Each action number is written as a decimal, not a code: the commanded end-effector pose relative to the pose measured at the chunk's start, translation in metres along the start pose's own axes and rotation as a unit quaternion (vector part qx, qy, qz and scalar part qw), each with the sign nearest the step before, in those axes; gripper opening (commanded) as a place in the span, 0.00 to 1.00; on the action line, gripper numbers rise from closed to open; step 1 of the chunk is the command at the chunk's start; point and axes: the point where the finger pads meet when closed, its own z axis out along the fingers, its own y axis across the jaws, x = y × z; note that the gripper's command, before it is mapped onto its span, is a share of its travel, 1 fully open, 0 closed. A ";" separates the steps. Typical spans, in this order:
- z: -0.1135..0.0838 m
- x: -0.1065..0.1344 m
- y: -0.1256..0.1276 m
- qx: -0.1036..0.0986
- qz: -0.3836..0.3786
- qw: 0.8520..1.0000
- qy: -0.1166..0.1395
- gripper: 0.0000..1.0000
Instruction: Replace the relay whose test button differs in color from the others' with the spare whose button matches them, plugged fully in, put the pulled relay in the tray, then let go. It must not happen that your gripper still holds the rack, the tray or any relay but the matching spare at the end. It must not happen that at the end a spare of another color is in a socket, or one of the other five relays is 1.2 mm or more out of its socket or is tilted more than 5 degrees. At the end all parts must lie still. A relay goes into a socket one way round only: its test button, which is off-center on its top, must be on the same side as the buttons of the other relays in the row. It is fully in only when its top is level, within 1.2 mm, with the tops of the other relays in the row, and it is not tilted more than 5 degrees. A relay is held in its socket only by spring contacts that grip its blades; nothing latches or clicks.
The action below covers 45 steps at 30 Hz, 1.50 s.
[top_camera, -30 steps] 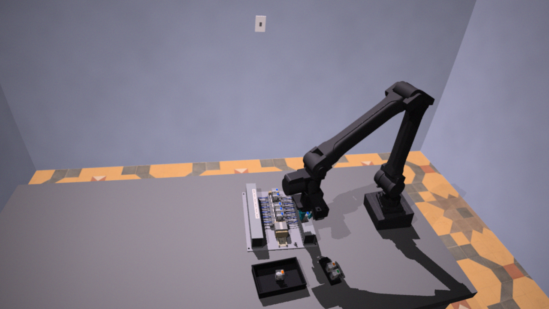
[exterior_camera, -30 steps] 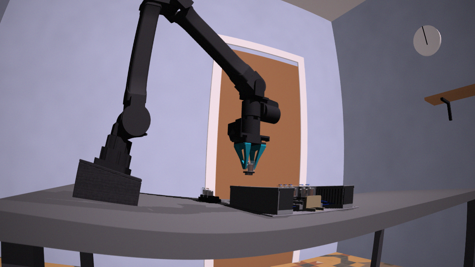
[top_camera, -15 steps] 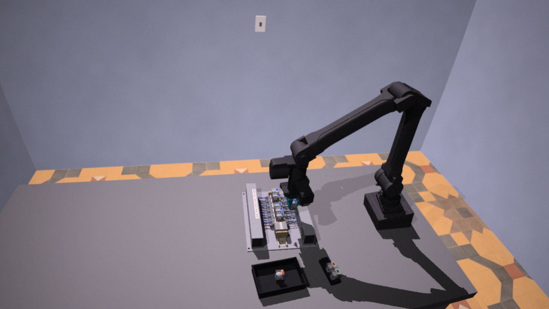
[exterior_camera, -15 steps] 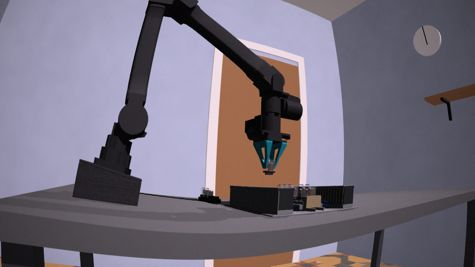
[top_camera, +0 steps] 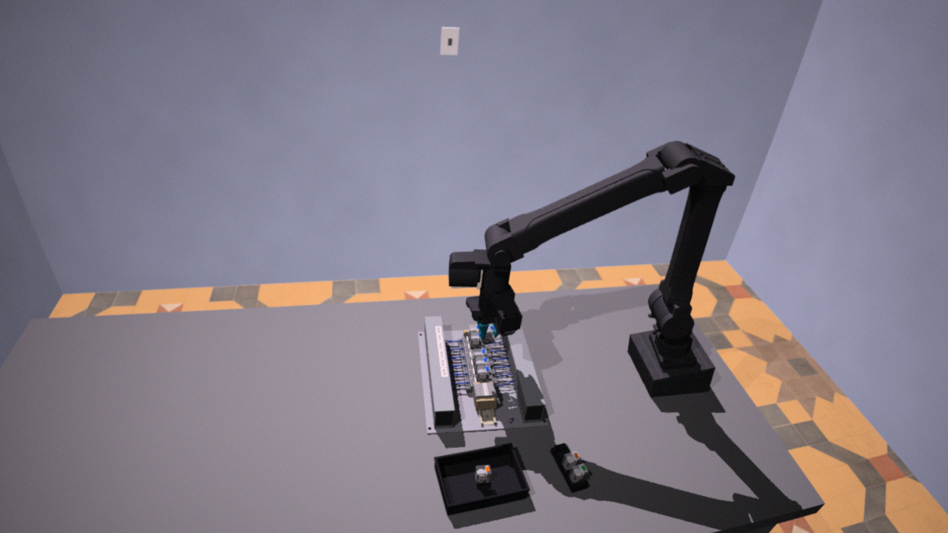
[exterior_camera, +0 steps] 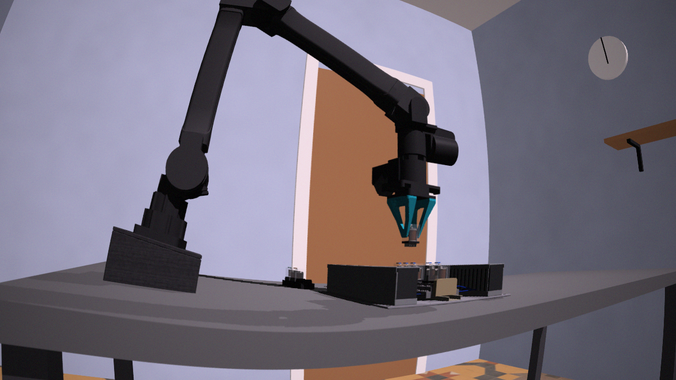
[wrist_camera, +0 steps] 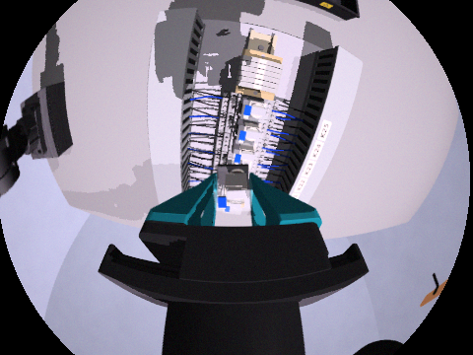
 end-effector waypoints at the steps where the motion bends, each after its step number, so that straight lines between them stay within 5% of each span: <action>1: -0.015 0.019 -0.020 0.016 -0.008 1.000 0.003 0.00; 10: -0.016 0.038 -0.025 0.016 -0.008 1.000 0.004 0.00; 45: -0.013 0.038 -0.020 0.011 -0.006 1.000 0.002 0.00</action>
